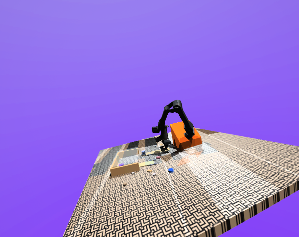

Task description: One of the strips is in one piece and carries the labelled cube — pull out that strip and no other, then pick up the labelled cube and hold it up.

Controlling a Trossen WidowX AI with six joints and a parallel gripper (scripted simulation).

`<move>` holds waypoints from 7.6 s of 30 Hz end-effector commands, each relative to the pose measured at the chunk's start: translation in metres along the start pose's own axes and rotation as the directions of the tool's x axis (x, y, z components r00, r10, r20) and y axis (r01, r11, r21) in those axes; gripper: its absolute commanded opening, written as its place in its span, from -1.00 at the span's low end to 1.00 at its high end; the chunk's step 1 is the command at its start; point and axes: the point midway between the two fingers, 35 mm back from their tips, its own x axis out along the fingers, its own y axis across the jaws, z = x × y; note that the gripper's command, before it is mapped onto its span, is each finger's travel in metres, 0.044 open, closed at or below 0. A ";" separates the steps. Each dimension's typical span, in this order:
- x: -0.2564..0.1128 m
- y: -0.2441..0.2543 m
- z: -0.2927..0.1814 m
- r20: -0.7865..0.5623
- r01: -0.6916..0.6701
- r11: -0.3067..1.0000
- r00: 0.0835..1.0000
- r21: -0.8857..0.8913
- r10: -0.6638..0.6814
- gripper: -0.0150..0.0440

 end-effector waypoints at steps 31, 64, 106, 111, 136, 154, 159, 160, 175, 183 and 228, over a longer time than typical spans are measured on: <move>0.005 0.002 -0.013 -0.037 0.002 1.000 0.999 0.011 -0.001 -0.49; -0.046 0.003 0.074 -0.034 0.000 0.996 0.999 -0.093 -0.003 1.00; -0.056 0.004 0.214 -0.030 0.000 0.995 1.000 -0.098 -0.003 1.00; -0.051 0.004 0.214 -0.029 0.000 0.995 1.000 -0.098 -0.003 0.56; -0.010 0.004 0.213 -0.029 -0.001 0.995 1.000 -0.098 -0.002 0.36; -0.003 0.004 0.213 -0.026 0.006 0.994 1.000 -0.108 -0.009 0.27; -0.003 0.004 0.213 -0.026 0.006 0.994 1.000 -0.108 -0.009 -0.05; -0.003 0.004 0.213 -0.026 0.006 0.994 1.000 -0.108 -0.009 -0.07; -0.026 0.005 0.187 -0.028 0.004 0.995 1.000 -0.102 -0.007 -0.49; -0.046 0.007 0.157 -0.031 0.000 0.995 1.000 -0.096 -0.003 -0.49; -0.085 0.010 0.095 -0.034 0.001 0.996 0.999 -0.093 -0.004 -0.49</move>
